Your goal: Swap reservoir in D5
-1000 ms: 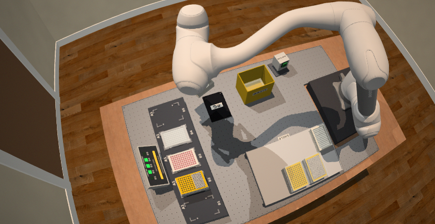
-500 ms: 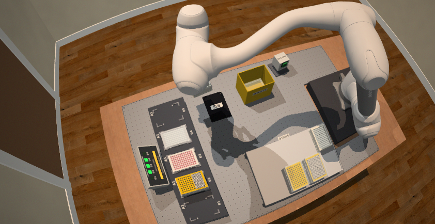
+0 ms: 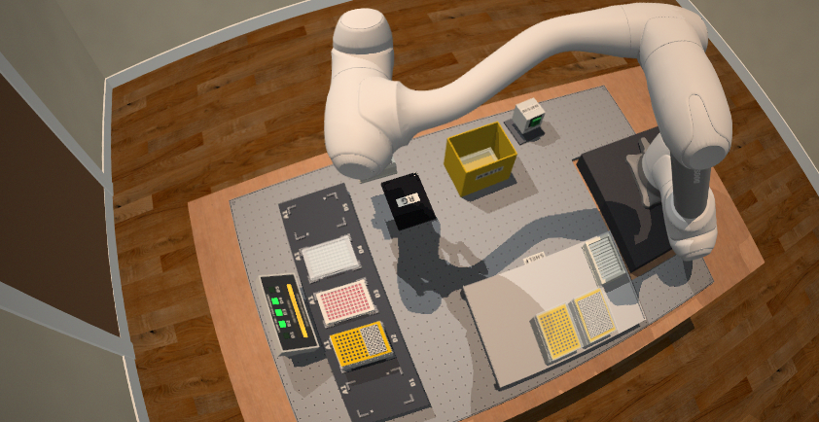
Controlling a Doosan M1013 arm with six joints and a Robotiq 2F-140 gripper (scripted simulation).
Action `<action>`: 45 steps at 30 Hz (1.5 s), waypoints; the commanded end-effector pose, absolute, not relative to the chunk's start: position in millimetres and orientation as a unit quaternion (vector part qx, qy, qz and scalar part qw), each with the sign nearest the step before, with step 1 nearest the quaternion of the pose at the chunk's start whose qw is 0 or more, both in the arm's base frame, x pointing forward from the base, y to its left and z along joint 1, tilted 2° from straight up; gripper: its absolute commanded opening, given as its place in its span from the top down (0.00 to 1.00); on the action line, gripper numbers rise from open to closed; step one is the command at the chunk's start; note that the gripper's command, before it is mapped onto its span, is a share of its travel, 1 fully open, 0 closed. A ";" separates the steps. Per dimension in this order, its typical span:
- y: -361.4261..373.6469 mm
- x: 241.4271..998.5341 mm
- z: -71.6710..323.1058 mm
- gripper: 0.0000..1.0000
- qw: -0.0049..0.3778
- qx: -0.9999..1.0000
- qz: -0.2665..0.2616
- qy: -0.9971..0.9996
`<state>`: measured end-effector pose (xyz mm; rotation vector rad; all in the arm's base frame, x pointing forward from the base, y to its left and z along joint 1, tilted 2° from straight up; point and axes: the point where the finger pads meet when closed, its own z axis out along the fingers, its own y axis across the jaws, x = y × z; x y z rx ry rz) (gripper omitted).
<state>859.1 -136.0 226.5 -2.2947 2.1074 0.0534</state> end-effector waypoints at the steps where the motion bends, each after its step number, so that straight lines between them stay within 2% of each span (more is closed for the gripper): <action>1: -136.0 859.1 226.7 1.00 0.013 -0.736 0.017 0.676; 45: -45.9 847.0 230.6 1.00 0.013 -0.736 0.017 0.676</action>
